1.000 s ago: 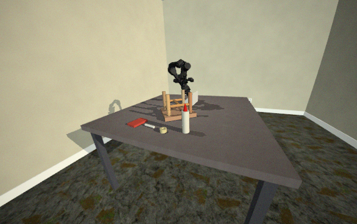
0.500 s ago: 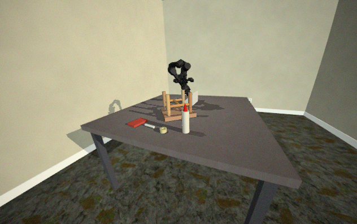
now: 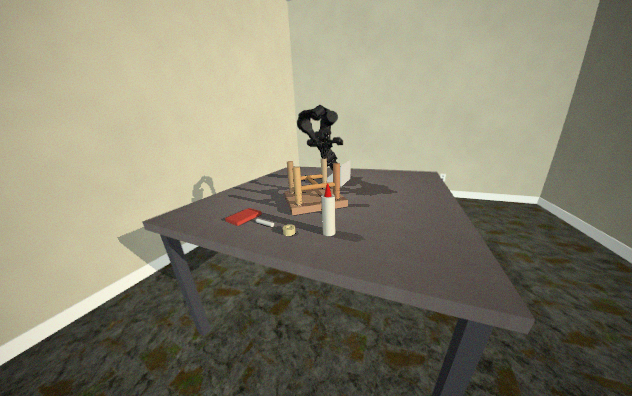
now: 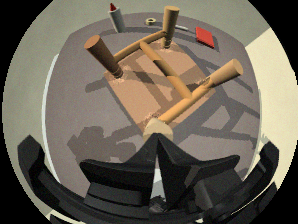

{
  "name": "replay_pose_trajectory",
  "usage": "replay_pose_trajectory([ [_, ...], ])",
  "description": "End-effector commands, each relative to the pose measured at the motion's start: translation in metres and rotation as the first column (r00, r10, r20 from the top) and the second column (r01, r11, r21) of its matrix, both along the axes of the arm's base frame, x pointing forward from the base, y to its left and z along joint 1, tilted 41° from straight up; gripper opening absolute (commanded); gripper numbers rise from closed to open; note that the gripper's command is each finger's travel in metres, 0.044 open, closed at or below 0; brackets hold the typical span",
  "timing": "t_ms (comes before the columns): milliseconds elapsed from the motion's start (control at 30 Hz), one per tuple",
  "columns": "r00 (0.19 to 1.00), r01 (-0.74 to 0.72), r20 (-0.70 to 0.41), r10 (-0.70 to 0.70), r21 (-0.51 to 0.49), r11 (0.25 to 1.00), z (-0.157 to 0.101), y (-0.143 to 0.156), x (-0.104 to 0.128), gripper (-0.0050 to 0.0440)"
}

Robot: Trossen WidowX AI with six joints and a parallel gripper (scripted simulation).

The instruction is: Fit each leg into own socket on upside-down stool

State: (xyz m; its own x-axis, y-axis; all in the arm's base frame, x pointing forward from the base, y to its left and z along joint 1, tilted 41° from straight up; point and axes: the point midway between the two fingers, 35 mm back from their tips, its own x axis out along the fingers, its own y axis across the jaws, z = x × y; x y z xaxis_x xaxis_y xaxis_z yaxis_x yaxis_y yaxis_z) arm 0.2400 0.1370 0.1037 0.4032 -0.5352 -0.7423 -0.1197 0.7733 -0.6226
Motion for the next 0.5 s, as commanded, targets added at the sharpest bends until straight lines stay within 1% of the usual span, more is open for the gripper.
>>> replay_pose_trajectory([
  [0, 0.997, 0.05, -0.054, -0.053, -0.059, 0.997, -0.0182, -0.0235, -0.0013, 0.0],
  [467, 0.997, 0.05, -0.054, -0.053, -0.059, 0.997, -0.0194, -0.0246, -0.0012, 0.0],
])
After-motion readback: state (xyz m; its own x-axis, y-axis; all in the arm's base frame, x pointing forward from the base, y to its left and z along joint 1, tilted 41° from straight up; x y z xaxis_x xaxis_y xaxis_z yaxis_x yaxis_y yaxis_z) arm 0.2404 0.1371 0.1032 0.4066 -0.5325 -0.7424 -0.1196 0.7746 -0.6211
